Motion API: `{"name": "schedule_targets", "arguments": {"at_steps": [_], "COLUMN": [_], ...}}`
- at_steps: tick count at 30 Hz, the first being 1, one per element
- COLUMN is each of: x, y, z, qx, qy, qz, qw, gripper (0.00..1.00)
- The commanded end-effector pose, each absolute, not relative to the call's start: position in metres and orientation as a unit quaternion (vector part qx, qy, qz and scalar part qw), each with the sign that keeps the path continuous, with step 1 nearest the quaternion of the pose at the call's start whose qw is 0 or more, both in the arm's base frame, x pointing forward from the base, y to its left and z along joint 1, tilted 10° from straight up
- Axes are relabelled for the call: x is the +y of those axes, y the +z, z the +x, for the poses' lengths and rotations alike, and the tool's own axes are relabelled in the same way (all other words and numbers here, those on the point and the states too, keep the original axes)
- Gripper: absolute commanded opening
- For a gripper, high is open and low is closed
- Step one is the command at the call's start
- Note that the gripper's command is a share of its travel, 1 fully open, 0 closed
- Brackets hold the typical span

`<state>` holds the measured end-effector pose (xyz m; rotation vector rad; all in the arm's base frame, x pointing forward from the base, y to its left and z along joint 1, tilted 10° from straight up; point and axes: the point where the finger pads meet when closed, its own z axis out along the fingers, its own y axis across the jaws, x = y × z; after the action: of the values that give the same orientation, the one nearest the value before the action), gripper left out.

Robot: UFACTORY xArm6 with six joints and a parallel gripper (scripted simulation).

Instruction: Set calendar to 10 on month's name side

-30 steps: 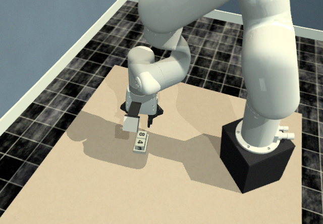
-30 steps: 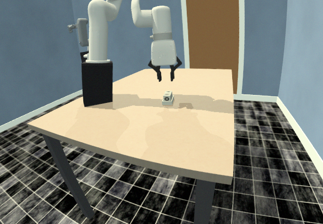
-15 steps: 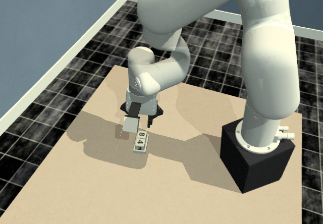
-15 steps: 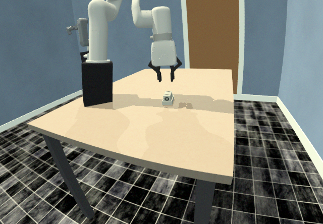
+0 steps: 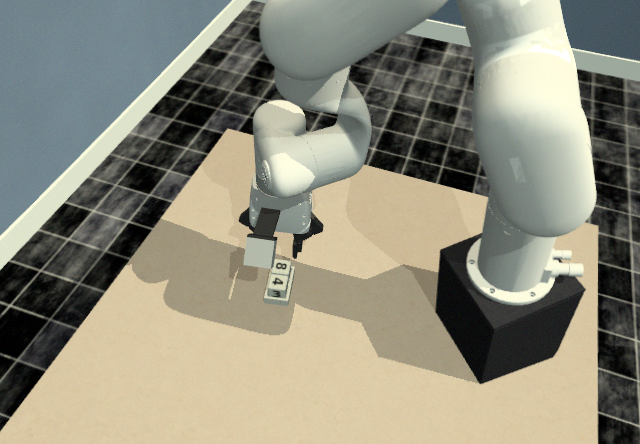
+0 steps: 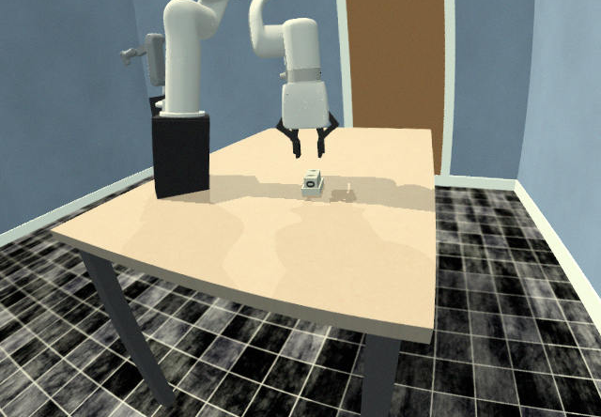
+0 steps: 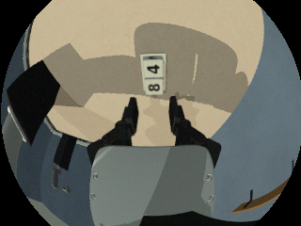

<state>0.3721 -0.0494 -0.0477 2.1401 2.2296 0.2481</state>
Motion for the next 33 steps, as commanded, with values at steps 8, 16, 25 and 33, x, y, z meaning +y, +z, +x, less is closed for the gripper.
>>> {"name": "schedule_targets", "arguments": {"at_steps": [8, 16, 25, 33], "x": [-0.048, -0.047, -0.047, -0.046], "y": [-0.062, -0.074, -0.082, -0.085], "z": [0.375, 0.377, 0.378, 0.378], "qx": [0.719, 0.719, 0.719, 0.719], "qy": [0.083, 0.083, 0.083, 0.083], "qz": [0.69, 0.69, 0.69, 0.69], "qw": [0.023, 0.023, 0.023, 0.023], "gripper": [0.49, 0.49, 0.49, 0.49]}}
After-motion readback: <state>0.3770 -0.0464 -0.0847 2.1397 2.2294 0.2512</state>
